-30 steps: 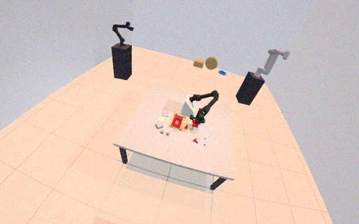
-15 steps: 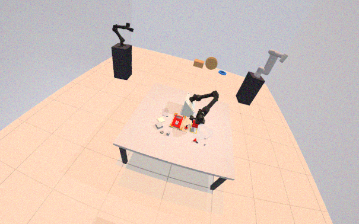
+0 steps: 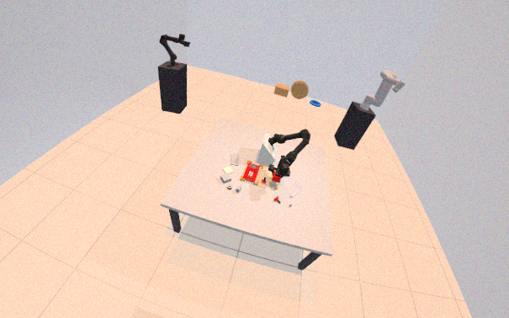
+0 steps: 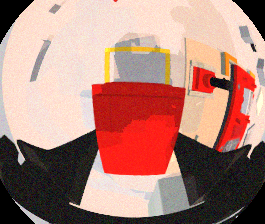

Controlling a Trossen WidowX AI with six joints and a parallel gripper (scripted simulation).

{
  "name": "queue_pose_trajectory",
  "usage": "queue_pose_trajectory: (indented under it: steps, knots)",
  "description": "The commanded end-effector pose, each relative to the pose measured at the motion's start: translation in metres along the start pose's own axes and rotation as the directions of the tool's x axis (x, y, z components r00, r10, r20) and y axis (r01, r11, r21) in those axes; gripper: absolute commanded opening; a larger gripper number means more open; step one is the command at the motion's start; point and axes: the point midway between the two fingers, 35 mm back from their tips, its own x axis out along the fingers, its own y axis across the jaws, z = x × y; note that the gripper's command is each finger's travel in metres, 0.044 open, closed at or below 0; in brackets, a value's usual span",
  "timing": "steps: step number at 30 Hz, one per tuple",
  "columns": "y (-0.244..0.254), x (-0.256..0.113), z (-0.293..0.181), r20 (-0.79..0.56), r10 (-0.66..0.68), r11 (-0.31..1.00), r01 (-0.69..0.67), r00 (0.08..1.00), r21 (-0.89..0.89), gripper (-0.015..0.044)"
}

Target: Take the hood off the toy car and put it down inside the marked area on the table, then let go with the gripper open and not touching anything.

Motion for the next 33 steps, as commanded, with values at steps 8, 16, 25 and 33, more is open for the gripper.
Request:
queue_pose_trajectory:
  steps: [8,16,25,33]
  knots:
    - [-0.002,0.008,0.000,0.000,-0.005,1.000,0.005,1.000,0.006,0.0000]
    - [-0.001,0.013,-0.001,0.000,-0.004,1.000,0.004,1.000,0.006,0.0000]
    - [-0.001,0.018,-0.002,0.000,-0.003,1.000,0.003,1.000,0.006,0.0000]
    - [-0.001,0.020,-0.002,0.000,-0.002,1.000,0.002,1.000,0.006,0.0000]
